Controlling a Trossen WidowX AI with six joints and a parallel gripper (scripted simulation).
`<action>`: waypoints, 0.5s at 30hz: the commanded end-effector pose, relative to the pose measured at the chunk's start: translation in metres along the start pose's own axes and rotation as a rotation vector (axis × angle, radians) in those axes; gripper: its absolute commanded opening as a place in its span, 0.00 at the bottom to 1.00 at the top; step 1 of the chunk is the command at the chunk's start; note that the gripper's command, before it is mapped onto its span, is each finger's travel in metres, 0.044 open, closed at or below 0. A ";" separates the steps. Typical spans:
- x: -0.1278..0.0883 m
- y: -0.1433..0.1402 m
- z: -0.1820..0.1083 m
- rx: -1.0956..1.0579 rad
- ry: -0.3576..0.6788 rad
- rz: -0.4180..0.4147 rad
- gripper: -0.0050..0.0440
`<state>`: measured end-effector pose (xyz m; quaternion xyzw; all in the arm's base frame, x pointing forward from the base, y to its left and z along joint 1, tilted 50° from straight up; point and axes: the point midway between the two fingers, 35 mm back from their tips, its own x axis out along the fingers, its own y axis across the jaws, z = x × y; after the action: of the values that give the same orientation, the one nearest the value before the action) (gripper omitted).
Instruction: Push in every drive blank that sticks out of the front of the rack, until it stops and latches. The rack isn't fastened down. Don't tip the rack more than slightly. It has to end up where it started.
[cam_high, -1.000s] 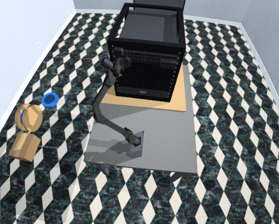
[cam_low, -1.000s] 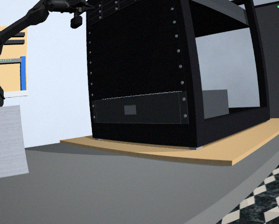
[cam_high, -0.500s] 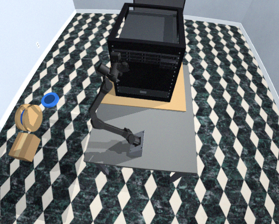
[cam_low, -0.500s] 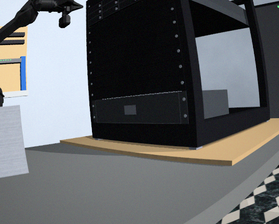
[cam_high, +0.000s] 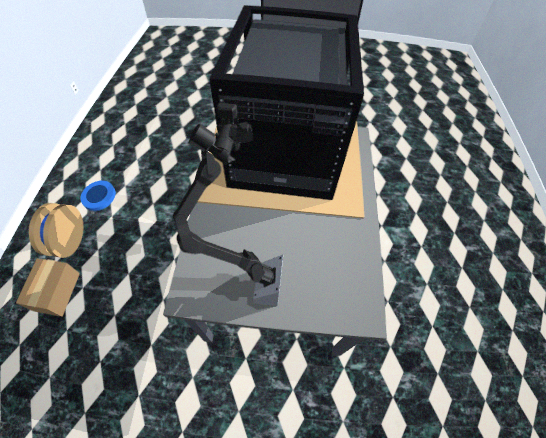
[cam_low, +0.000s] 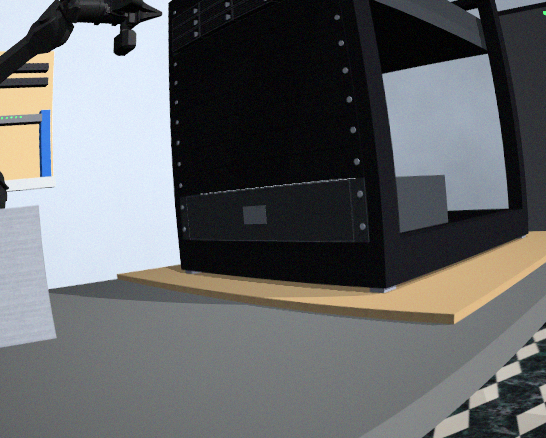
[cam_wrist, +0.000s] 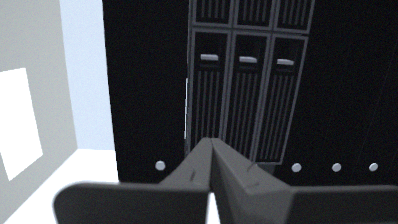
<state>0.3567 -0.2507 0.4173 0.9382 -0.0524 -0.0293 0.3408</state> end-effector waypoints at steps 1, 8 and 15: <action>-0.003 -0.005 0.002 -0.007 -0.001 0.005 0.00; -0.006 -0.023 0.004 -0.007 -0.001 0.005 0.00; -0.003 -0.028 0.005 -0.007 -0.001 0.005 0.00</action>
<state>0.3533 -0.2333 0.3951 0.9387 -0.0514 -0.0318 0.3395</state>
